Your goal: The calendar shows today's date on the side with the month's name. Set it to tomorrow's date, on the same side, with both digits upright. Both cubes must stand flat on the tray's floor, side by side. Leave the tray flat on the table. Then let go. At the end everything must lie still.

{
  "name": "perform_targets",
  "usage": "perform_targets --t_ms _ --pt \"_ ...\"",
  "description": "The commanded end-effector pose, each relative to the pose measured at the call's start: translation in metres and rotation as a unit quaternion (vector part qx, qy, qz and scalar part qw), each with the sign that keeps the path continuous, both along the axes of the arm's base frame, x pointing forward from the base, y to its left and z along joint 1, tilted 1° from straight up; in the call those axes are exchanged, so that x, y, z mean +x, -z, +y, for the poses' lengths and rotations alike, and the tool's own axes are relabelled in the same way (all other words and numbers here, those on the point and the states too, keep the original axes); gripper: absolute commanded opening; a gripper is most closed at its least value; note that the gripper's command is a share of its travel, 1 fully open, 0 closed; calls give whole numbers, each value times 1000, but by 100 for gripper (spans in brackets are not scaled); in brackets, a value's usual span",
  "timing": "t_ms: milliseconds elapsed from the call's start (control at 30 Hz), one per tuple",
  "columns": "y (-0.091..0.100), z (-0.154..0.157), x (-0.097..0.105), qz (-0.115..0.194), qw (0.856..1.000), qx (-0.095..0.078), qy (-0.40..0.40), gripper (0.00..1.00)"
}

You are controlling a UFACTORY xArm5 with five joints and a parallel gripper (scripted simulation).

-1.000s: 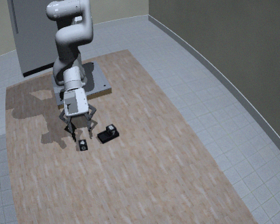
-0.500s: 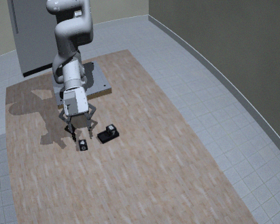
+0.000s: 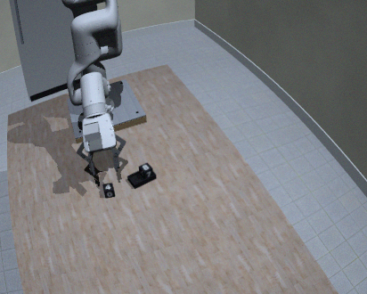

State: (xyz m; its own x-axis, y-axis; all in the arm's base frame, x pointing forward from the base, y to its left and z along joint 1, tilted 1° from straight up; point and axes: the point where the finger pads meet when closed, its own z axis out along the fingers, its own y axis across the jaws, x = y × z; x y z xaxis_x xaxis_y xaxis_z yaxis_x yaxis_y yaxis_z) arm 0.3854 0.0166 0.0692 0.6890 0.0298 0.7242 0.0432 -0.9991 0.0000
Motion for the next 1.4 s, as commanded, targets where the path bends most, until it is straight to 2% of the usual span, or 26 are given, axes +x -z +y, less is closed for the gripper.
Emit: perform_targets --t_ms 0,367,533,733,867,1167,1367 --pt "-2 0 2 32 999 -1 0 71" --pt "-3 0 3 58 998 -3 0 71" --pt "-4 0 4 96 995 -4 0 71" --pt "-4 0 4 107 994 -5 0 71" --pt "-4 1 5 140 990 -6 0 71" --pt "-6 1 6 164 986 -7 0 71" --pt "-6 1 8 216 976 -9 0 71"
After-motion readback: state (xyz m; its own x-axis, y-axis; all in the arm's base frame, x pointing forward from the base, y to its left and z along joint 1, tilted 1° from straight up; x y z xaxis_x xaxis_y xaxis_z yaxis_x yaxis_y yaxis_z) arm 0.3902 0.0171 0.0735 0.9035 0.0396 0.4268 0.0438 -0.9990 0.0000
